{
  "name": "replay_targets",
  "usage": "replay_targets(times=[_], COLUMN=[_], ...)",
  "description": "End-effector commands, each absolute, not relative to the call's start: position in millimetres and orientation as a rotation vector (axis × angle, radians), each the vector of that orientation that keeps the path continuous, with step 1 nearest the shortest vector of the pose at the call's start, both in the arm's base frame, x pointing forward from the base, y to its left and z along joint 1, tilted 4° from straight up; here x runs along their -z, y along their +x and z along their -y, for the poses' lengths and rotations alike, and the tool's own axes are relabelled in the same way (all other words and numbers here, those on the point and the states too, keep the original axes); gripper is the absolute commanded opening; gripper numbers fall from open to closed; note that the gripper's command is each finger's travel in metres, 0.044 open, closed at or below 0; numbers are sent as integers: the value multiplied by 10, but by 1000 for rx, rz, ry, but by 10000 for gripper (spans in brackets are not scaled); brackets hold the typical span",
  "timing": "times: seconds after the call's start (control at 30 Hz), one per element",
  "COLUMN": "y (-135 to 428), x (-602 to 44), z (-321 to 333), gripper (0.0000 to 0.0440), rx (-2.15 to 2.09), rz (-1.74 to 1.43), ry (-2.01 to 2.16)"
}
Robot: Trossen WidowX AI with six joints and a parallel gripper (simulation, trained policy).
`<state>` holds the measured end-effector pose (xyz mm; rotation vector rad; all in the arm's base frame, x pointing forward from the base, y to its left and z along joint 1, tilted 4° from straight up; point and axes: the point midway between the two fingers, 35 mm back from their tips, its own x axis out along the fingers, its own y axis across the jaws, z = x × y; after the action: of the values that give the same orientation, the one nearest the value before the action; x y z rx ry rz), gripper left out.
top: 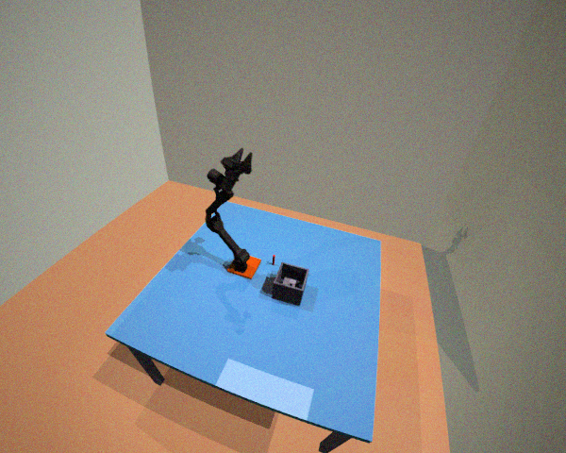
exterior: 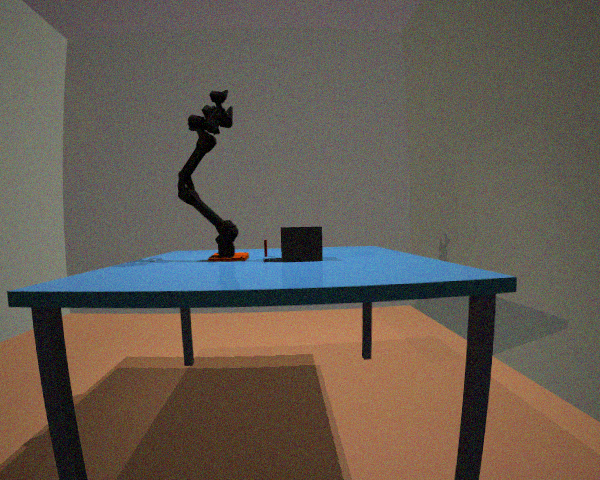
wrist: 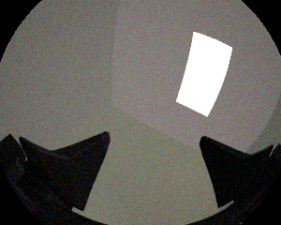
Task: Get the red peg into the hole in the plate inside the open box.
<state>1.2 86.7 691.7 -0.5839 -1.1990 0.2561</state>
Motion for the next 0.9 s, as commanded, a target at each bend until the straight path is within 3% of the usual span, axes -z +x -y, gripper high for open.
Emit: replay_targets(times=[0.0,0.87], y=[326,1899], x=[-6852,-5820], z=[-754,264], gripper=[440,440], rx=[-222,12], rz=[1091,361], ry=[-540,-142])
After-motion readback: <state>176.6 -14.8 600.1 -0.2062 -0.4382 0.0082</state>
